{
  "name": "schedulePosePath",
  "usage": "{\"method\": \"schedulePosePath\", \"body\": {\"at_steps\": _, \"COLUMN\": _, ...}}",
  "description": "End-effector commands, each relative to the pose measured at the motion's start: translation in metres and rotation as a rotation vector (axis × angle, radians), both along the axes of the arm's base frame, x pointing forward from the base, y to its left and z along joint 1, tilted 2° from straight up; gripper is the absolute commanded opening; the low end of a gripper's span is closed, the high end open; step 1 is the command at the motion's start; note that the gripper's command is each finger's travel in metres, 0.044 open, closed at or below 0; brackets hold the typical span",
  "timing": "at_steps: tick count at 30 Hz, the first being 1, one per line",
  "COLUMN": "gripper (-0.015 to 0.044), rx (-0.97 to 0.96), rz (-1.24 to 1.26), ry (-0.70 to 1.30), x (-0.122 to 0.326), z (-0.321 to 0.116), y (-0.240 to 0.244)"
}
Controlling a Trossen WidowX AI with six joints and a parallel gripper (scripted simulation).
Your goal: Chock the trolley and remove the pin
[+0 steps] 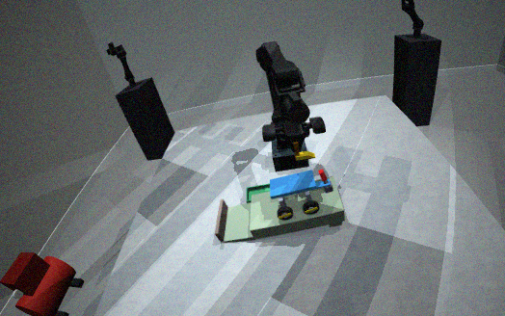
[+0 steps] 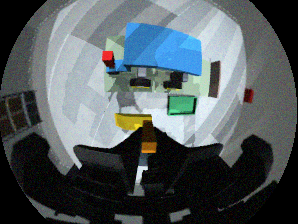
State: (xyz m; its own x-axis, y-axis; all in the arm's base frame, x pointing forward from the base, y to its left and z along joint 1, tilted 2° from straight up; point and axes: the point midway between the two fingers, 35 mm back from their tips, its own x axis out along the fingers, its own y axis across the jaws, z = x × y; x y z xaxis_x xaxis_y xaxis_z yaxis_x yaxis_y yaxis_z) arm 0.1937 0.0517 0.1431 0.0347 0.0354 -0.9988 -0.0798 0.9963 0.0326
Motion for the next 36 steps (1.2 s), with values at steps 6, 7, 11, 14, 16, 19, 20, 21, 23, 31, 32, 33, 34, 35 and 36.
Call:
{"method": "schedulePosePath", "body": {"at_steps": 6, "gripper": 0.0000, "rx": 0.000, "rz": 0.005, "ry": 0.001, "x": 0.008, "z": -0.003, "y": -0.026}}
{"method": "schedulePosePath", "body": {"at_steps": 7, "gripper": 0.0000, "rx": 0.000, "rz": 0.005, "ry": 0.001, "x": 0.009, "z": -0.004, "y": -0.029}}
{"method": "schedulePosePath", "body": {"at_steps": 11, "gripper": 0.0000, "rx": -0.001, "rz": 0.005, "ry": 0.001, "x": 0.013, "z": -0.005, "y": -0.042}}
{"method": "schedulePosePath", "body": {"at_steps": 14, "gripper": 0.0000, "rx": -0.002, "rz": 0.005, "ry": 0.000, "x": 0.016, "z": -0.006, "y": -0.052}}
{"method": "schedulePosePath", "body": {"at_steps": 16, "gripper": 0.0000, "rx": -0.003, "rz": 0.005, "ry": 0.000, "x": 0.018, "z": -0.007, "y": -0.058}}
{"method": "schedulePosePath", "body": {"at_steps": 19, "gripper": 0.0000, "rx": -0.004, "rz": 0.005, "ry": 0.000, "x": 0.021, "z": -0.009, "y": -0.068}}
{"method": "schedulePosePath", "body": {"at_steps": 20, "gripper": 0.0000, "rx": -0.004, "rz": 0.005, "ry": 0.000, "x": 0.022, "z": -0.009, "y": -0.072}}
{"method": "schedulePosePath", "body": {"at_steps": 21, "gripper": 0.0000, "rx": -0.004, "rz": 0.005, "ry": 0.000, "x": 0.023, "z": -0.009, "y": -0.075}}
{"method": "schedulePosePath", "body": {"at_steps": 23, "gripper": 0.0000, "rx": -0.005, "rz": 0.005, "ry": 0.000, "x": 0.025, "z": -0.010, "y": -0.082}}
{"method": "schedulePosePath", "body": {"at_steps": 31, "gripper": 0.0000, "rx": -0.008, "rz": 0.004, "ry": -0.001, "x": 0.033, "z": -0.015, "y": -0.113}}
{"method": "schedulePosePath", "body": {"at_steps": 32, "gripper": 0.0000, "rx": -0.008, "rz": 0.004, "ry": -0.001, "x": 0.034, "z": -0.015, "y": -0.116}}
{"method": "schedulePosePath", "body": {"at_steps": 33, "gripper": 0.0000, "rx": -0.009, "rz": 0.004, "ry": -0.001, "x": 0.036, "z": -0.016, "y": -0.120}}
{"method": "schedulePosePath", "body": {"at_steps": 34, "gripper": 0.0000, "rx": -0.009, "rz": 0.004, "ry": -0.001, "x": 0.037, "z": -0.016, "y": -0.124}}
{"method": "schedulePosePath", "body": {"at_steps": 35, "gripper": 0.0000, "rx": -0.009, "rz": 0.004, "ry": -0.001, "x": 0.038, "z": -0.016, "y": -0.127}}
{"method": "schedulePosePath", "body": {"at_steps": 36, "gripper": 0.0000, "rx": -0.010, "rz": 0.004, "ry": -0.001, "x": 0.039, "z": -0.017, "y": -0.132}}
